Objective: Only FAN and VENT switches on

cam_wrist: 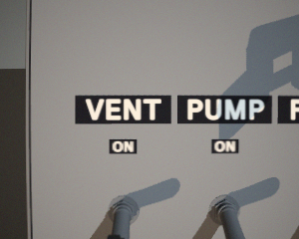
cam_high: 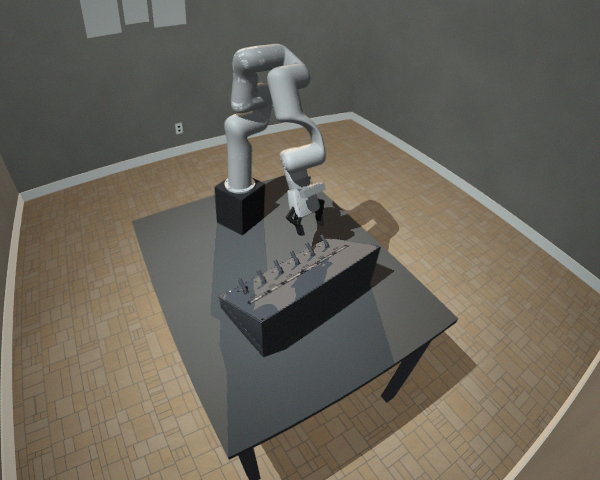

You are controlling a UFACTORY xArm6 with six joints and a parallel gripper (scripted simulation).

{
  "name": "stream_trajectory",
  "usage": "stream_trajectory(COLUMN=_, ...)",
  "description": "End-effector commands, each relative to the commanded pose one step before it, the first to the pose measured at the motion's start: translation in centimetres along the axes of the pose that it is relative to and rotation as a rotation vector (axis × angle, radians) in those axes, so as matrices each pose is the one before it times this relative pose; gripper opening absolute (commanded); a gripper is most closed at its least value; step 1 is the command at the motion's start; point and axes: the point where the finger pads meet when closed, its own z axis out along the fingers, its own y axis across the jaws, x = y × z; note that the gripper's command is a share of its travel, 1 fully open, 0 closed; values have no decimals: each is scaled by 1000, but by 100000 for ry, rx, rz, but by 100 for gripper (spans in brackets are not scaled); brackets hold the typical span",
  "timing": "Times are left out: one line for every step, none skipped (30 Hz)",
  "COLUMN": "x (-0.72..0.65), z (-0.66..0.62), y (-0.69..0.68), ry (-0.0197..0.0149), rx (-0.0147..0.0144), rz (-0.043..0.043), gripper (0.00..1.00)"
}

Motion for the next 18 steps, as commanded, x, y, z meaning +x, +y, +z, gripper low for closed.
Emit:
stream_trajectory(x=140, z=-16, y=1427, ry=402, rx=460, rz=61, gripper=100)
stream_trajectory(x=0, z=0, y=368, ry=-1, rx=-1, rz=0, gripper=100)
stream_trajectory(x=0, z=0, y=369, ry=1, rx=1, rz=0, gripper=100)
stream_trajectory(x=0, z=0, y=367, ry=0, rx=0, rz=0, gripper=100)
stream_trajectory(x=0, z=0, y=361, ry=0, rx=0, rz=0, gripper=100)
stream_trajectory(x=0, z=0, y=350, ry=-1, rx=0, rz=0, gripper=100)
stream_trajectory(x=0, z=0, y=335, ry=1, rx=0, rz=0, gripper=100)
stream_trajectory(x=0, z=0, y=318, ry=0, rx=0, rz=0, gripper=100)
stream_trajectory(x=0, z=0, y=0, ry=0, rx=0, rz=0, gripper=100)
stream_trajectory(x=0, z=0, y=0, ry=0, rx=0, rz=0, gripper=100)
stream_trajectory(x=0, z=0, y=297, ry=-1, rx=0, rz=0, gripper=100)
stream_trajectory(x=0, z=0, y=273, ry=1, rx=0, rz=0, gripper=100)
stream_trajectory(x=0, z=0, y=247, ry=-1, rx=0, rz=0, gripper=100)
stream_trajectory(x=0, z=0, y=219, ry=1, rx=0, rz=0, gripper=100)
stream_trajectory(x=0, z=0, y=188, ry=-1, rx=0, rz=0, gripper=100)
stream_trajectory(x=0, z=0, y=158, ry=0, rx=0, rz=0, gripper=100)
stream_trajectory(x=0, z=0, y=128, ry=1, rx=0, rz=0, gripper=100)
stream_trajectory(x=0, z=0, y=98, ry=0, rx=0, rz=0, gripper=100)
